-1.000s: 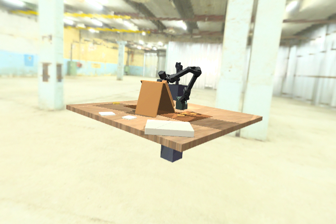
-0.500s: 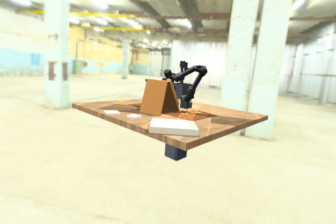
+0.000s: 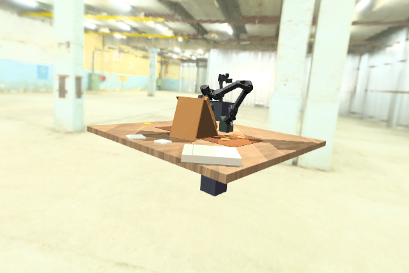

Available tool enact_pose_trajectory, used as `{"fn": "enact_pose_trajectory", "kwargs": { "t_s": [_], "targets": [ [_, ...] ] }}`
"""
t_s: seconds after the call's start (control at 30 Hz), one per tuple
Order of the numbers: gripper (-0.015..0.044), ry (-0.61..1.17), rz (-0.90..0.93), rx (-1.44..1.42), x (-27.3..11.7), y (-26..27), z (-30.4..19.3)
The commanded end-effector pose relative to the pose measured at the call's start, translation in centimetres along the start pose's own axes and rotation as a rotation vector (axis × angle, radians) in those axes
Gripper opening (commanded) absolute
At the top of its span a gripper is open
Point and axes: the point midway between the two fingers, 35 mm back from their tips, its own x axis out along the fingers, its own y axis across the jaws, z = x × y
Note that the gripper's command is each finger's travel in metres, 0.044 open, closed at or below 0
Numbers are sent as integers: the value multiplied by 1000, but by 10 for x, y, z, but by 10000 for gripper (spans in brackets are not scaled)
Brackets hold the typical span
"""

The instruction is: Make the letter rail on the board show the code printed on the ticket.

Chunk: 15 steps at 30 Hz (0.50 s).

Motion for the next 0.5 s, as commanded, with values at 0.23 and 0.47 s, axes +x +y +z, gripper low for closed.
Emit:
{"fn": "enact_pose_trajectory", "kwargs": {
  "t_s": [0.23,0.47],
  "targets": [
    [0,-1,-2,0,-1,7,0],
    [0,-1,-2,0,-1,11,0]
  ]
}}
